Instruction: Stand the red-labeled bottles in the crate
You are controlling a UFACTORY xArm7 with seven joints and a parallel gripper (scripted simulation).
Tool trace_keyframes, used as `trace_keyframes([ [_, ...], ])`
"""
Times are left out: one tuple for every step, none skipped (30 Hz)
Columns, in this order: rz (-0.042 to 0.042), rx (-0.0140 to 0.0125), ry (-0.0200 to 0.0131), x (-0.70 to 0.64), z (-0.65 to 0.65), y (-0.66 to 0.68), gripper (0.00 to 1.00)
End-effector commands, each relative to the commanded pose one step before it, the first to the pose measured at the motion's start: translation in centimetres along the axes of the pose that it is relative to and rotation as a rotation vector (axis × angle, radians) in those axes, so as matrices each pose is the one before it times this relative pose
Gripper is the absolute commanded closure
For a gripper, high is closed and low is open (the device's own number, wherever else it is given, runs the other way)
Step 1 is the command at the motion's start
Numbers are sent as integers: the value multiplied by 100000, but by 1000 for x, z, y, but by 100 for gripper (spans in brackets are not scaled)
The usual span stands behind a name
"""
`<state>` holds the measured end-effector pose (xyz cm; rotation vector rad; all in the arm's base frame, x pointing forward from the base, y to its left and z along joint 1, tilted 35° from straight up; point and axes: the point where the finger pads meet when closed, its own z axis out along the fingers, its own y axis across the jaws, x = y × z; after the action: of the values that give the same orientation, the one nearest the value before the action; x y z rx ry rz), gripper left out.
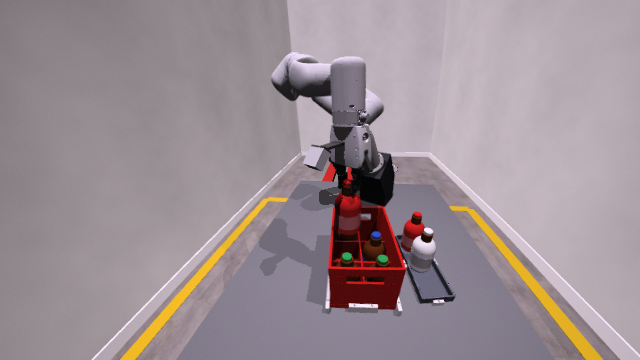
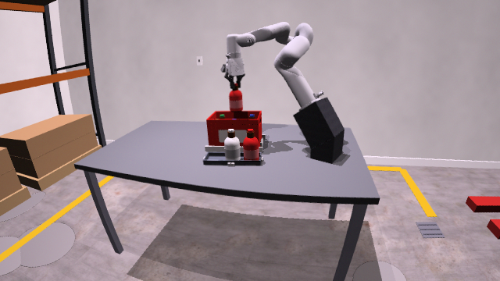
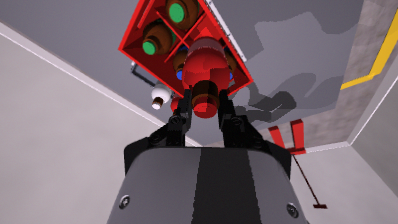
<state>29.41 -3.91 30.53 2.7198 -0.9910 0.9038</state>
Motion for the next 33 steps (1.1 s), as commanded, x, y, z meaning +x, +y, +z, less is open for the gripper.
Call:
trace_keyframes([
  [74, 217, 274, 98, -119, -53, 100],
  [0, 0, 0, 0, 1, 0, 100],
  [0, 0, 0, 0, 3, 0, 100],
  [0, 0, 0, 0, 6, 0, 100],
  [0, 0, 0, 0, 10, 0, 100],
  [0, 0, 0, 1, 15, 0, 100],
  [0, 0, 0, 1, 20, 1, 100],
  [0, 0, 0, 1, 25, 1, 100],
  [0, 0, 0, 1, 31, 1, 100],
  [0, 0, 0, 1, 37, 1, 100],
  [0, 0, 0, 1, 44, 1, 100],
  [0, 0, 0, 1, 51, 1, 100],
  [0, 0, 0, 1, 57, 2, 100],
  [0, 0, 0, 1, 64, 2, 100],
  [-1, 1, -1, 1, 70, 2, 100],
  [-1, 1, 0, 2, 77, 2, 100],
  [0, 0, 0, 0, 0, 0, 100],
  [0, 0, 0, 0, 0, 0, 100],
  [1, -1, 1, 3, 83, 2, 100],
  [1, -1, 0, 3, 88, 2, 100],
  [0, 0, 0, 3, 94, 3, 100],
  [0, 0, 0, 2, 100, 3, 100],
  [-1, 1, -1, 2, 104, 3, 100],
  [1, -1, 1, 4, 108, 3, 100],
  [1, -1, 1, 4, 112, 3, 100],
  [0, 0, 0, 3, 116, 3, 100],
  [-1, 1, -1, 2, 119, 4, 100],
  [0, 0, 0, 3, 121, 4, 100],
  [1, -1, 1, 4, 122, 3, 100],
  [0, 0, 0, 3, 124, 4, 100],
  [-1, 1, -1, 3, 125, 4, 100],
  [0, 0, 0, 3, 124, 4, 100],
  [1, -1, 1, 4, 124, 3, 100],
])
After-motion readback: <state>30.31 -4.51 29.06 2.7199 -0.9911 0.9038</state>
